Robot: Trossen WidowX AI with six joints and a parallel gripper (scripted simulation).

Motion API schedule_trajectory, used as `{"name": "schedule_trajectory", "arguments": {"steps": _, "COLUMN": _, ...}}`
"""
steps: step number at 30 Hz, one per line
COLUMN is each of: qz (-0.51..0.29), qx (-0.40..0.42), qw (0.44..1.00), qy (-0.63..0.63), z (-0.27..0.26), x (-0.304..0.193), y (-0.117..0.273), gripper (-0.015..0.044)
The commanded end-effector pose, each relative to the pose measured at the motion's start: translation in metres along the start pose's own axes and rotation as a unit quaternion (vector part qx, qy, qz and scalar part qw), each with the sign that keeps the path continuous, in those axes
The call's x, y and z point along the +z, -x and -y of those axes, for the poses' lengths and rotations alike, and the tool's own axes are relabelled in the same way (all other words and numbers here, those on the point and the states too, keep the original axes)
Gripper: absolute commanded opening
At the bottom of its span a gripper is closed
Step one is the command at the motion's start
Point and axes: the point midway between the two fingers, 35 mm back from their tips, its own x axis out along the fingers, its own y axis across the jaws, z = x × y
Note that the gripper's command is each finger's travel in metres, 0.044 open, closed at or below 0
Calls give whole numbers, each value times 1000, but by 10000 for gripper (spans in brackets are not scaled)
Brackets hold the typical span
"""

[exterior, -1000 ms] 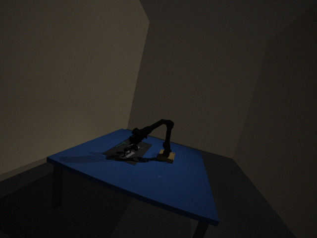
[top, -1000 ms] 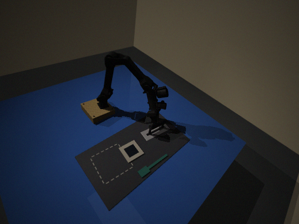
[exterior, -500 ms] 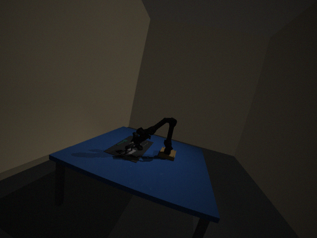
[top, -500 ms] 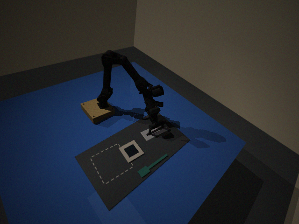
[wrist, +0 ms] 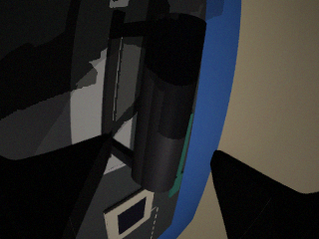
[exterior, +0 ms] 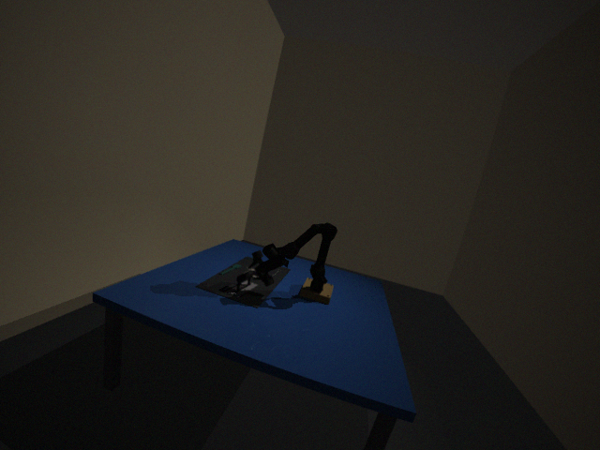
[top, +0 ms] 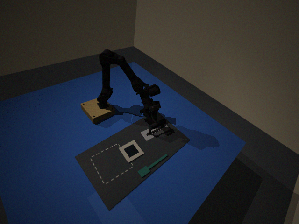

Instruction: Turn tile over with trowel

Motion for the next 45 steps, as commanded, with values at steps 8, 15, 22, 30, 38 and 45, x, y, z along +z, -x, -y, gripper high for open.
{"name": "schedule_trajectory", "arguments": {"steps": 8, "qz": -2, "qx": -2, "qw": 1000, "qy": 9, "z": -1, "x": -1, "y": -11, "gripper": 300}}
{"name": "schedule_trajectory", "arguments": {"steps": 15, "qz": -2, "qx": -1, "qw": 1000, "qy": 9, "z": 0, "x": 0, "y": -22, "gripper": 300}}
{"name": "schedule_trajectory", "arguments": {"steps": 22, "qz": -2, "qx": 0, "qw": 1000, "qy": 10, "z": 0, "x": 0, "y": -34, "gripper": 300}}
{"name": "schedule_trajectory", "arguments": {"steps": 30, "qz": -2, "qx": 0, "qw": 1000, "qy": 10, "z": 0, "x": -1, "y": -47, "gripper": 300}}
{"name": "schedule_trajectory", "arguments": {"steps": 38, "qz": -2, "qx": 1, "qw": 1000, "qy": 10, "z": -1, "x": -2, "y": -59, "gripper": 300}}
{"name": "schedule_trajectory", "arguments": {"steps": 45, "qz": -2, "qx": 1, "qw": 1000, "qy": 10, "z": -1, "x": -3, "y": -60, "gripper": 169}}
